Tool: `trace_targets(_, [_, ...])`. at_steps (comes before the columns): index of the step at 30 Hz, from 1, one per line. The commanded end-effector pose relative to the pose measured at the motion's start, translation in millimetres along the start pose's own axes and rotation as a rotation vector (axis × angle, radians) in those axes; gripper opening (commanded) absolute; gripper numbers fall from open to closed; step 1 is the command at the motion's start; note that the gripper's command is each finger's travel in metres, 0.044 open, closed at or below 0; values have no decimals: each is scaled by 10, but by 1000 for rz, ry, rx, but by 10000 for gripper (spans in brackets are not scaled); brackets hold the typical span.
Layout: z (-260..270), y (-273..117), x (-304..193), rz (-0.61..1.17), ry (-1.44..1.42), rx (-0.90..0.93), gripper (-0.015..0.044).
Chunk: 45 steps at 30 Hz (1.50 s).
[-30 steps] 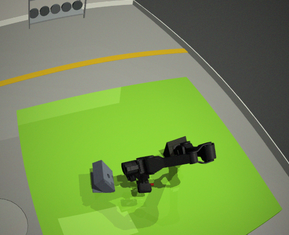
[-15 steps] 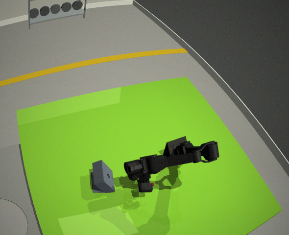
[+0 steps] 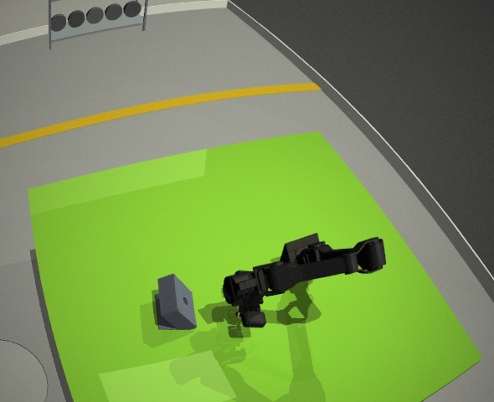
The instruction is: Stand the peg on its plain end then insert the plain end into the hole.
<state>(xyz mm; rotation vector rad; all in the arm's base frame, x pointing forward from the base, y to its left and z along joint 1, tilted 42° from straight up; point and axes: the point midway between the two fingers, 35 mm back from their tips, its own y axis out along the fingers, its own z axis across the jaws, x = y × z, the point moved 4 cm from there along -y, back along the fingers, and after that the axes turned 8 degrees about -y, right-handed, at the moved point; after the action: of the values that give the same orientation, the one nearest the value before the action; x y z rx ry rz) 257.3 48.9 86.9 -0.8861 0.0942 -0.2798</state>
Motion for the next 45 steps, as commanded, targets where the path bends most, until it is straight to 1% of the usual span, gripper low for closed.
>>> trace_targets(1, [7,-33,-31,-40,-1,-7,49])
trace_targets(45, [56,-221,-368,-418,1,-60,49])
